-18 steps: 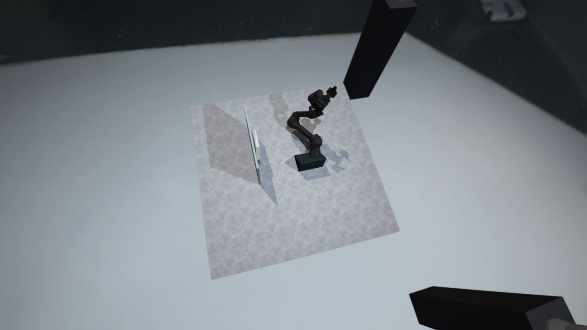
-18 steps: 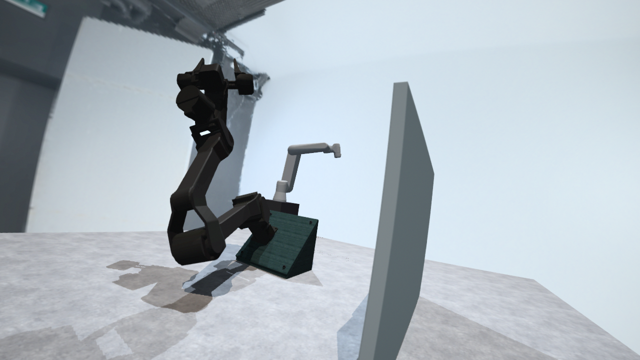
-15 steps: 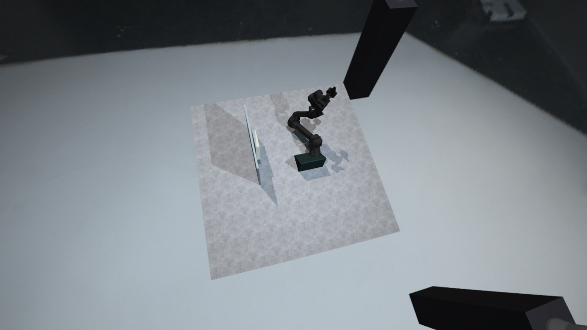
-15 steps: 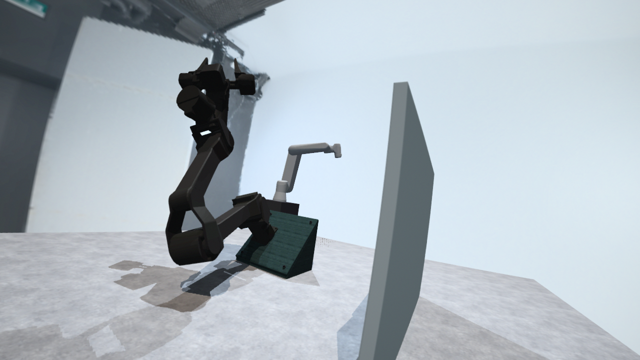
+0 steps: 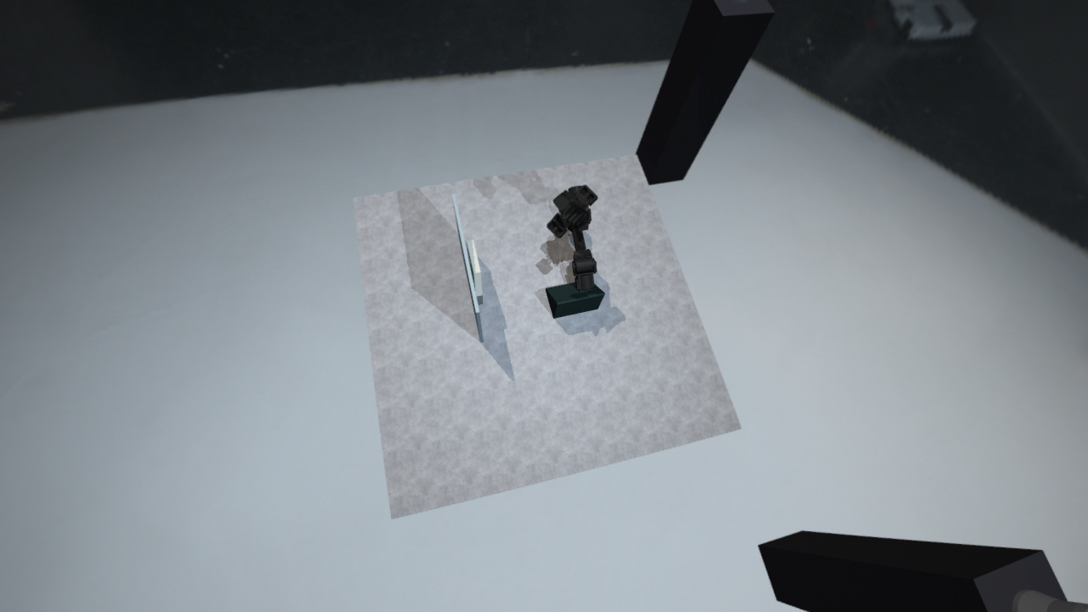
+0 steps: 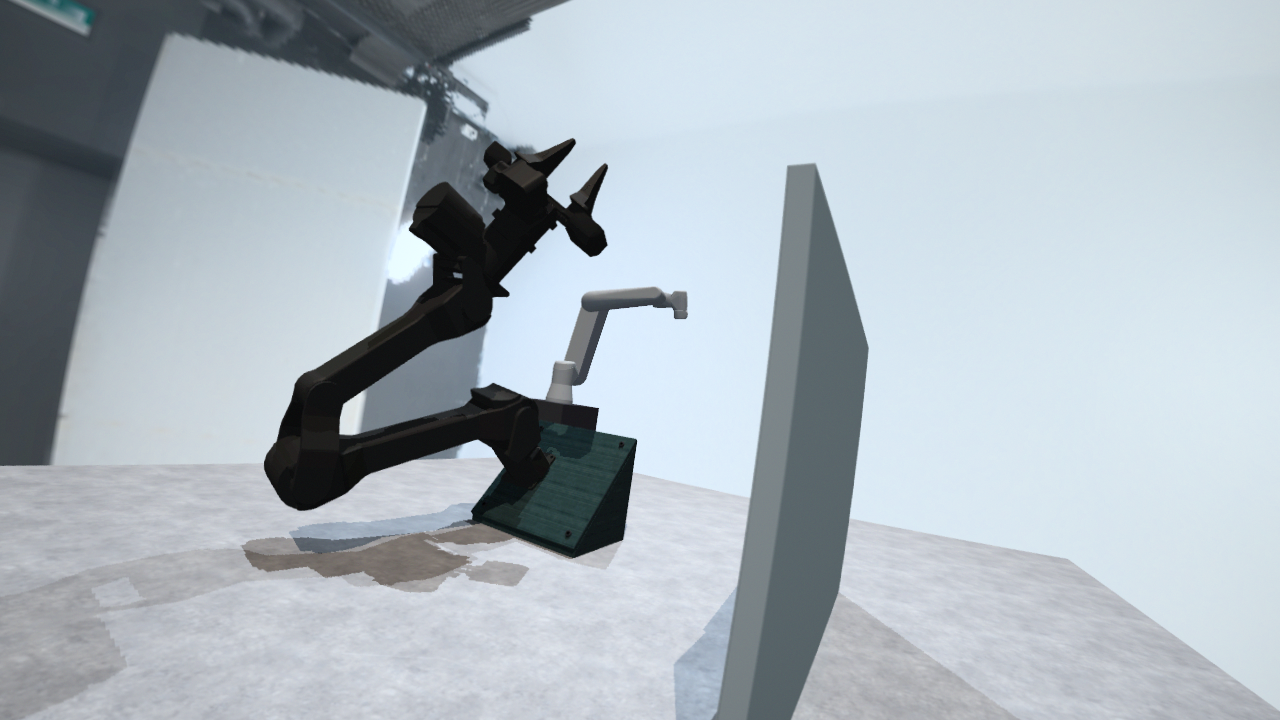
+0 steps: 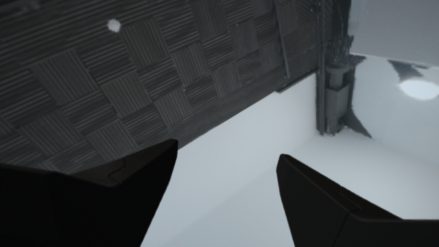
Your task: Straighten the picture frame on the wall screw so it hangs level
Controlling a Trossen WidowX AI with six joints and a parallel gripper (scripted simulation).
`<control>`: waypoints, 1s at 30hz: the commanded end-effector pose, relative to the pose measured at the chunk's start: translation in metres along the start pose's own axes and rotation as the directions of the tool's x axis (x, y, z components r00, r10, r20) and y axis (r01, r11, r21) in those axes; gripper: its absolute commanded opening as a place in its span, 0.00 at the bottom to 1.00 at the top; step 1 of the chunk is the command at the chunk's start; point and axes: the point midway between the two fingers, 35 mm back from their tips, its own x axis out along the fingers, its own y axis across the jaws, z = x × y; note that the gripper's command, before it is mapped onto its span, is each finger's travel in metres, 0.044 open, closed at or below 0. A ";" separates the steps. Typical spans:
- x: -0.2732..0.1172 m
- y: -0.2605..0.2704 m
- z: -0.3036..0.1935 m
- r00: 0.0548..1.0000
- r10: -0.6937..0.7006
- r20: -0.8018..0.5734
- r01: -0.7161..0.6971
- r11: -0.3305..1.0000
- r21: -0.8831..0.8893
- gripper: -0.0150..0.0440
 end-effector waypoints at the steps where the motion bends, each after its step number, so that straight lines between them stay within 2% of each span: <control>1: 0.000 -0.046 0.010 0.982 -0.173 0.074 0.173 0.985 0.007 0.69; 7: -0.022 -0.128 0.040 0.852 -0.464 0.242 0.461 0.884 0.074 0.69; 12: -0.062 -0.187 0.068 0.654 -0.652 0.383 0.638 0.748 0.184 0.69; 16: -0.098 -0.218 0.085 0.487 -0.740 0.464 0.712 0.644 0.279 0.69; 30: -0.100 -0.220 0.085 0.479 -0.743 0.467 0.715 0.639 0.284 0.69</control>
